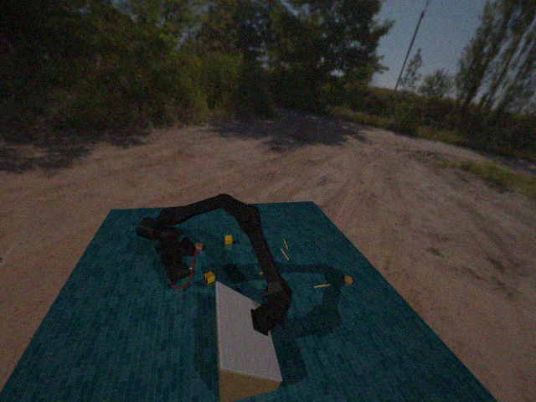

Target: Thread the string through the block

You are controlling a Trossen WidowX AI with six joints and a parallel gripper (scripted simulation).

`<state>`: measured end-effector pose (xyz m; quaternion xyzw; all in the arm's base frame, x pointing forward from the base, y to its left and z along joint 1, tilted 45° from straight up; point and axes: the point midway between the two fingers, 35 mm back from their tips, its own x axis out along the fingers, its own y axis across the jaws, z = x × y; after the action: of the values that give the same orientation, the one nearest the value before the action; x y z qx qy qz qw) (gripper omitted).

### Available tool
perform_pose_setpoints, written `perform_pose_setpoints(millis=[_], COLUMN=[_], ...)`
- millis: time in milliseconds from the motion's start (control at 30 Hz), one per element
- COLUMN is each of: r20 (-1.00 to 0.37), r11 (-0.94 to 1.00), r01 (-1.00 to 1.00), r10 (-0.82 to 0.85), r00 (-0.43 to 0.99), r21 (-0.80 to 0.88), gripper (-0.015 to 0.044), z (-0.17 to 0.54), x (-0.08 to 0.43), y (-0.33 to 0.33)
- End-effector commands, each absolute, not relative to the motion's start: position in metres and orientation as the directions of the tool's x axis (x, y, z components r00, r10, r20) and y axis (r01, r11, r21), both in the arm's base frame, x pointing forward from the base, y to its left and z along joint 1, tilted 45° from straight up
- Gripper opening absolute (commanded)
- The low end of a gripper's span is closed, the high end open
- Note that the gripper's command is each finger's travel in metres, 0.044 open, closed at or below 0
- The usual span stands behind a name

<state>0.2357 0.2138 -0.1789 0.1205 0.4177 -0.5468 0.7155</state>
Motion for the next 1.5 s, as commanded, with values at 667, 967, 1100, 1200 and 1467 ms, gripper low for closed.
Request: perform_pose_setpoints(millis=[667, 967, 1100, 1200, 1467], r20=[-0.734, -0.734, -0.735, -0.735, -0.736], r11=[0.374, 0.374, 0.374, 0.374, 0.374], r01=[0.885, 0.885, 0.885, 0.885, 0.884], r10=[-0.677, -0.677, -0.676, -0.676, -0.675], r00=[0.055, 0.055, 0.055, 0.054, 0.053], r21=[-0.278, -0.278, -0.278, -0.278, -0.279], gripper=[0.0, 0.0, 0.0, 0.0, 0.0], z=[-0.197, -0.204, -0.207, -0.209, -0.215], x=[0.224, 0.219, 0.216, 0.214, 0.209], y=[0.236, 0.243, 0.247, 0.249, 0.255])
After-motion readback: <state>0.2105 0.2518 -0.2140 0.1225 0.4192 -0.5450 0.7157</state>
